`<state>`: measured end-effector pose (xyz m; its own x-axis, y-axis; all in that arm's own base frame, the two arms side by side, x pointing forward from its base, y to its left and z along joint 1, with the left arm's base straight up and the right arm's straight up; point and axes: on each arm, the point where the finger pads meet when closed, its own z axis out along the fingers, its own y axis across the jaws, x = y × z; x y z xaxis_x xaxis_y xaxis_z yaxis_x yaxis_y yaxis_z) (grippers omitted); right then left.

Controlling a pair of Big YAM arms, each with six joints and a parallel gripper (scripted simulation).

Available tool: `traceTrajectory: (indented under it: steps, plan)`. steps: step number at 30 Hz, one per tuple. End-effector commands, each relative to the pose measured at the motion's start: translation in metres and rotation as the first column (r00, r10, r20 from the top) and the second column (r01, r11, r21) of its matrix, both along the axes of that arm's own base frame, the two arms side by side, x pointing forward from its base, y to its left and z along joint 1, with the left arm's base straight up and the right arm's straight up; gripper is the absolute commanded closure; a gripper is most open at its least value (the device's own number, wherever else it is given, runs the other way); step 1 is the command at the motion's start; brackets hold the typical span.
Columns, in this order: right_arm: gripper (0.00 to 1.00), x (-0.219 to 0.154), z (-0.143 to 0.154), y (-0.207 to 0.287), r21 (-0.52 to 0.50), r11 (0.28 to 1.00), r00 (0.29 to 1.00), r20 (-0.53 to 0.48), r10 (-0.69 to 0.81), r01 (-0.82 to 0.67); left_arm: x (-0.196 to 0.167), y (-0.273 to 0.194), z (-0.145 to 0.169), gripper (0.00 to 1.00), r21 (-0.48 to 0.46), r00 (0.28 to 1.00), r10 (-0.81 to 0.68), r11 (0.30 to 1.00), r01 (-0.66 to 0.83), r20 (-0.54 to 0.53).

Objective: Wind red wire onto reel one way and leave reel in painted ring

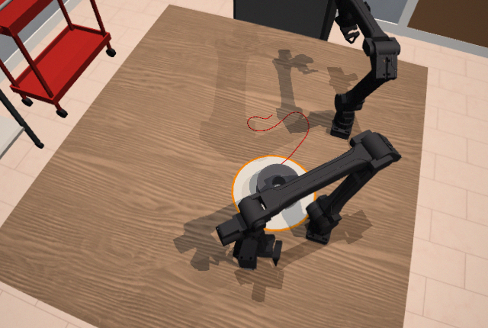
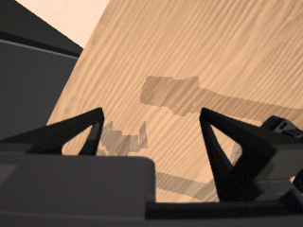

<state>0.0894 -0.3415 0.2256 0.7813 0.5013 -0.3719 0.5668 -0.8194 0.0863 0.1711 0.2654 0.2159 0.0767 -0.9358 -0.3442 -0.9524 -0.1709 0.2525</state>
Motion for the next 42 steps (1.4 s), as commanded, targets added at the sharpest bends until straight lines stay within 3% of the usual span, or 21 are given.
traceTrajectory:
  steps: [1,26,34,42]
  plan:
    - [0.0,0.001,0.006,-0.003,-0.018,1.0,1.0,0.005,0.002,-0.002,0.003,0.003,0.006,0.0,0.015,1.0,0.001,1.0,-0.001,0.014]
    - [0.0,0.002,0.007,-0.004,-0.01,1.0,1.0,0.007,0.017,-0.017,0.004,0.003,0.006,0.0,0.007,1.0,-0.011,1.0,0.011,0.015]
    - [0.0,0.01,0.028,-0.014,-0.043,0.997,0.997,0.024,0.071,-0.07,0.016,0.011,0.025,0.0,0.029,0.997,-0.046,0.999,0.044,0.058]
    - [0.0,0.027,0.087,-0.036,-0.141,0.968,0.976,0.048,0.214,-0.206,0.045,0.028,0.081,0.0,0.104,0.975,-0.149,0.986,0.133,0.163]
